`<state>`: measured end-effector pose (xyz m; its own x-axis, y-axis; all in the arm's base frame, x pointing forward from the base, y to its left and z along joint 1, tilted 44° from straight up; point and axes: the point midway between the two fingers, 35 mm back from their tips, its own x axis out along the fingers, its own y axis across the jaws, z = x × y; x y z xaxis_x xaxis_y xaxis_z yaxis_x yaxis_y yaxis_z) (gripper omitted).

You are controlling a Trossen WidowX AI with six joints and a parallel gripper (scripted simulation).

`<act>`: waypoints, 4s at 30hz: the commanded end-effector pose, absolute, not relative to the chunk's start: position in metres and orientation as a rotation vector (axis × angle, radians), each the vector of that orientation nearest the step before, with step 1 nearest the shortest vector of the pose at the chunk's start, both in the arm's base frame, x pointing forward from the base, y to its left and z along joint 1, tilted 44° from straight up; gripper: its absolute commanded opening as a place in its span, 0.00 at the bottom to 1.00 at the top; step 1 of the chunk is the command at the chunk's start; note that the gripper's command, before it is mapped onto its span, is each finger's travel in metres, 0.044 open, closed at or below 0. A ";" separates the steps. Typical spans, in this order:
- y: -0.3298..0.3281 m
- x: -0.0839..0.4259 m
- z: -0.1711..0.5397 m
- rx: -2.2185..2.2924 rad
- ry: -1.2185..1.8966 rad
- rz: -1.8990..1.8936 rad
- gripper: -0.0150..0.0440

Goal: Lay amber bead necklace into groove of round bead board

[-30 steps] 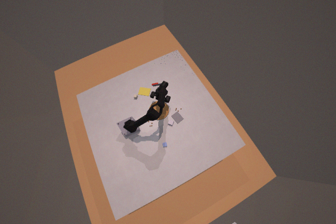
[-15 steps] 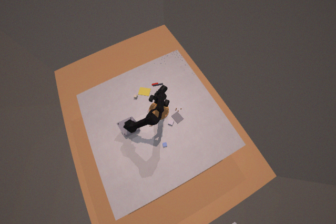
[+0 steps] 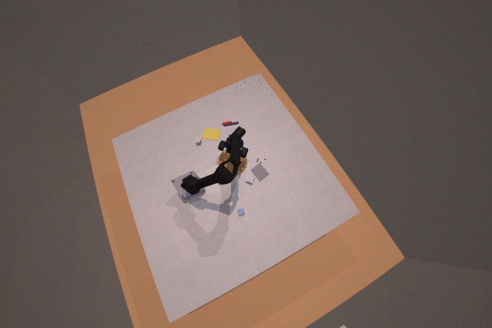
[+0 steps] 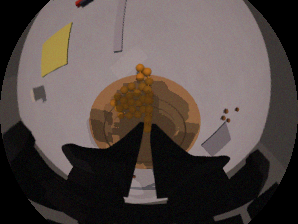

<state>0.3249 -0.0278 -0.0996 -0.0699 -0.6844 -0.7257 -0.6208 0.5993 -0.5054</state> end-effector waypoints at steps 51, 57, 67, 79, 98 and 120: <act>-0.021 0.321 -0.091 -1.080 1.765 -0.073 1.00; -0.021 0.321 -0.091 -1.080 1.765 -0.073 1.00; 0.005 0.347 -0.111 -1.090 1.766 -0.057 0.69; 0.005 0.355 -0.132 -1.095 1.767 -0.051 0.59; -0.004 0.354 -0.142 -1.096 1.765 -0.052 0.59; -0.010 0.354 -0.148 -1.089 1.765 -0.053 0.25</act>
